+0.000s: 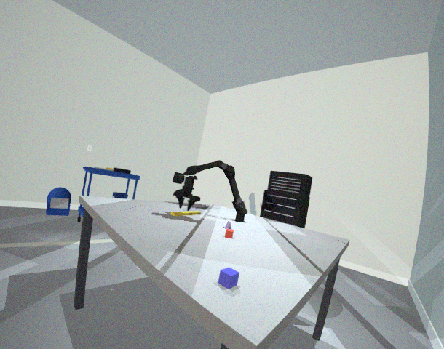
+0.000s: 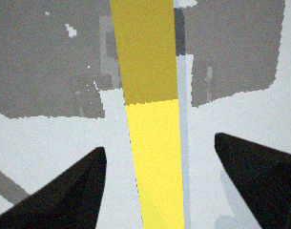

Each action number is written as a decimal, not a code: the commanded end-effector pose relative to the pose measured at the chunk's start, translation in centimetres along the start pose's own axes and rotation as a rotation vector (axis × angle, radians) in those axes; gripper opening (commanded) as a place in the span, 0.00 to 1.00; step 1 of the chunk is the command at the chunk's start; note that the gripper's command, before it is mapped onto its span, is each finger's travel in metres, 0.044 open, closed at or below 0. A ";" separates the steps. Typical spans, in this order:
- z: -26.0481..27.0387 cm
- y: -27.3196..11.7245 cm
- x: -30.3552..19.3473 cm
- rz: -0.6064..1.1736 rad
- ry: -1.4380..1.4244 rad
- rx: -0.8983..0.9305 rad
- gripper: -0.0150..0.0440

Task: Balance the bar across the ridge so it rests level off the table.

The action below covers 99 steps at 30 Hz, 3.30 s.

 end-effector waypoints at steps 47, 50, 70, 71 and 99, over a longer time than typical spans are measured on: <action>0.0 1.8 0.0 0.004 -0.001 0.005 0.28; -0.1 1.1 0.0 0.005 -0.001 0.005 0.25; -0.2 -4.0 0.1 0.008 -0.004 0.005 0.25; -0.2 -4.3 0.1 0.008 -0.004 0.005 0.25; 5.1 -6.9 4.1 0.007 0.116 0.010 0.25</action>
Point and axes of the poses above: the point midway between the two fingers, 35 mm back from their tips, its own y axis out along the fingers, its own z axis across the jaws, x = y × z, the point moved 9 cm from there along -y, back along the fingers, and after that the axes turned 15 degrees about -y, right-handed, at the moved point
